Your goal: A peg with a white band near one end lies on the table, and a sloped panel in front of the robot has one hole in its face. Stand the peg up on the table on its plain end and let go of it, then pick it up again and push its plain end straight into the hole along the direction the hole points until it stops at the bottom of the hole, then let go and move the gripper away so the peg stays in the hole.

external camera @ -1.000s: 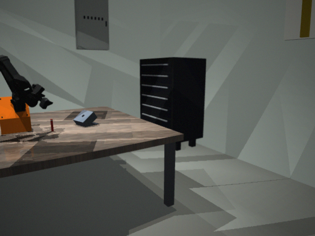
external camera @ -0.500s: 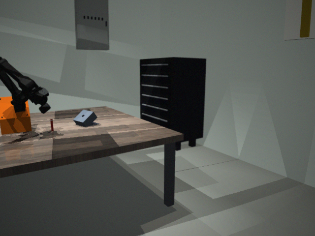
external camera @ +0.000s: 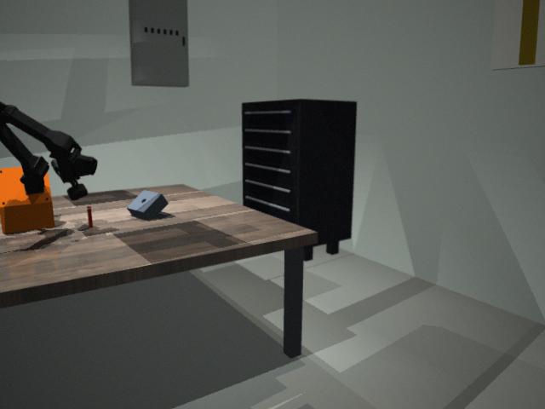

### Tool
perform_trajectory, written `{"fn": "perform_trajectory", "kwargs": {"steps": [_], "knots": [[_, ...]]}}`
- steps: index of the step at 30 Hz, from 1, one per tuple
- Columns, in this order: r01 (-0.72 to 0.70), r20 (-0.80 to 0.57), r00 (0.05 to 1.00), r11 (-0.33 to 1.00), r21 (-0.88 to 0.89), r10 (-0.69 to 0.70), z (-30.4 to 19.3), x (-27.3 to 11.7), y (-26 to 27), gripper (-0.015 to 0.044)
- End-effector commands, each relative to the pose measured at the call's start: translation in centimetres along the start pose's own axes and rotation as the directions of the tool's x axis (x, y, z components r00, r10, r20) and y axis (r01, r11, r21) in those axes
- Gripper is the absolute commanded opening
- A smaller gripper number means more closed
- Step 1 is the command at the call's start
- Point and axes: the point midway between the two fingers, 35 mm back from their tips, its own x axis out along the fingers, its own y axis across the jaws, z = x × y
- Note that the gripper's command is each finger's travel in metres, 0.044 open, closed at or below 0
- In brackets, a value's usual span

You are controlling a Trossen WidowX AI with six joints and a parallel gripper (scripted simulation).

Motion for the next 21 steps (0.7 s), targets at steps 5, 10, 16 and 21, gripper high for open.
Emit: {"fn": "perform_trajectory", "kwargs": {"steps": [5,10,16,21], "knots": [[0.159,-0.179,0.972,0.987,0.019,-0.154,0.0,-0.1,-1.7,0.044],[0.262,-0.235,0.938,0.965,0.0,-0.255,0.6,-0.3,-2.5,0.044],[0.387,-0.274,0.884,0.922,-0.026,-0.379,1.6,-0.7,-3.4,0.044],[0.512,-0.292,0.814,0.858,-0.047,-0.502,2.7,-1.3,-4.1,0.044]]}}
